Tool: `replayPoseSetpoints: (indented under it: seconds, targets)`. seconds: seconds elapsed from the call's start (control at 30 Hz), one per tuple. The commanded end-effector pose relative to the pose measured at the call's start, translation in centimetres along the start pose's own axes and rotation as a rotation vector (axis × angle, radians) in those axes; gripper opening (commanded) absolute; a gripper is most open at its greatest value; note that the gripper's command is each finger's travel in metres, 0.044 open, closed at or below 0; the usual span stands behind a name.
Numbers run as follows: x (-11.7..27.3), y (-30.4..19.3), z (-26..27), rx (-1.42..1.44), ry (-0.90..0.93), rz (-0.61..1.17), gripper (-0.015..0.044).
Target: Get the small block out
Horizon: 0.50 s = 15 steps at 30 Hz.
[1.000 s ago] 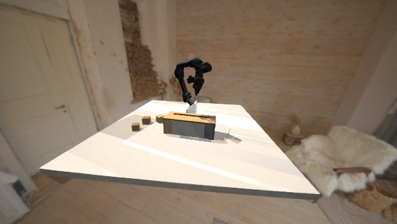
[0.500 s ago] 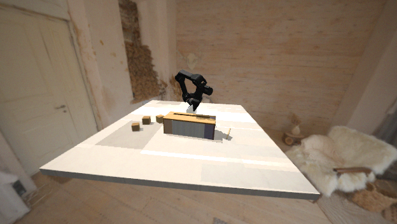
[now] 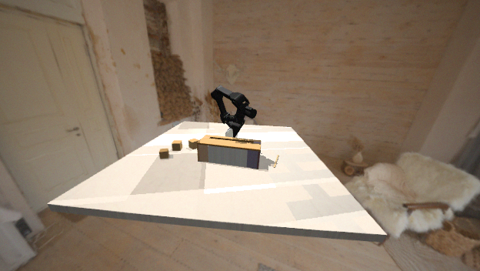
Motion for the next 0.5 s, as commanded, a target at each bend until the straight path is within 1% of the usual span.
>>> replayPoseSetpoints:
  seconds: [0.0,0.47]
  targets:
    - [-0.8,-0.1,0.0,0.009,0.004,-0.005,0.0400]
    - [-3.1,-0.4,0.3,0.009,0.005,-0.006,0.0400]
Point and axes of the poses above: the point midway between the two fingers, 35 mm back from their tips, its own x axis back along the fingers, its own z axis across the jaws, y = z × x, the point moved 10 cm from there along x, back along the fingers, and after that the axes turned 9 degrees about -x, right-handed, at the moved point
